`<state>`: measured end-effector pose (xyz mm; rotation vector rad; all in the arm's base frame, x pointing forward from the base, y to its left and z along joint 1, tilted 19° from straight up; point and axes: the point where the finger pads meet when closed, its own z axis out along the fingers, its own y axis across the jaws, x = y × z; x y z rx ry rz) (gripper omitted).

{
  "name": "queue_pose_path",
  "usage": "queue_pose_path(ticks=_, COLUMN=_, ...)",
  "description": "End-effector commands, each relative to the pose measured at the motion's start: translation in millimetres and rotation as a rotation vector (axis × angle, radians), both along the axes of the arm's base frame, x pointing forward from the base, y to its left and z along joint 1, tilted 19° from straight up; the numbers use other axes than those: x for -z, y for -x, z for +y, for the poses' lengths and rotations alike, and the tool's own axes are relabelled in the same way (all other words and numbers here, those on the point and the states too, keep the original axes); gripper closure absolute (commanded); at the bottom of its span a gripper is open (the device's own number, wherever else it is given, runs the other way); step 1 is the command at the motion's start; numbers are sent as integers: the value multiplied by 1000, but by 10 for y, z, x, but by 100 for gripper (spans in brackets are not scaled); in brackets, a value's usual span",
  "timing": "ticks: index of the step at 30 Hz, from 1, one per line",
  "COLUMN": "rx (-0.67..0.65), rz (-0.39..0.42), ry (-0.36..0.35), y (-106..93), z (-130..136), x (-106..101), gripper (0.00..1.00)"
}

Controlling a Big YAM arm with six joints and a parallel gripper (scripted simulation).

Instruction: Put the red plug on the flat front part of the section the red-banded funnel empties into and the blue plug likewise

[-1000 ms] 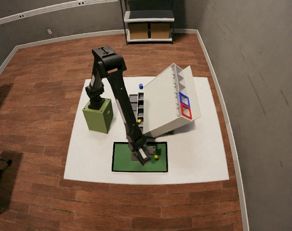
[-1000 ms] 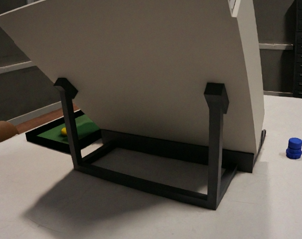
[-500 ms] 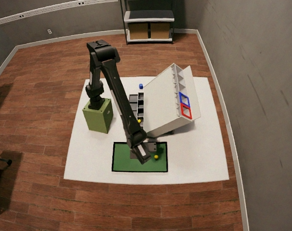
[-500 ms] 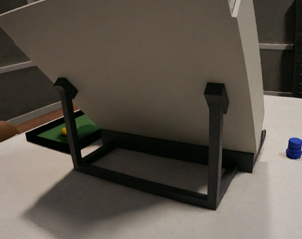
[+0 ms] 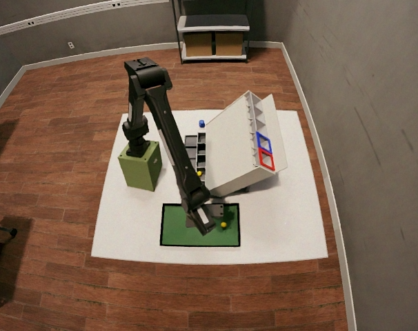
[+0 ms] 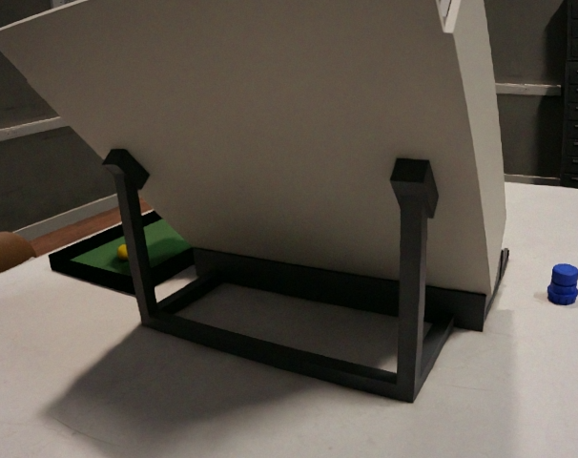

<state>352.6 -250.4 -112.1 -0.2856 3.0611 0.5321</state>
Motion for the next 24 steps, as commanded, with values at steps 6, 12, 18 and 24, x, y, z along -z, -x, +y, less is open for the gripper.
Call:
queue_pose_path(ticks=6, rx=-1, rz=-20, ry=19, y=-84, z=-108, x=-82, gripper=100)
queue_pose_path(ticks=12, rx=-1, rz=-20, ry=19, y=-84, z=-108, x=-82, gripper=100)
queue_pose_path(ticks=18, rx=-1, rz=-20, ry=20, y=-86, z=-103, x=-93, gripper=100)
queue_pose_path(ticks=24, rx=-3, rz=-16, ry=18, y=-80, z=-31, x=-152, gripper=100)
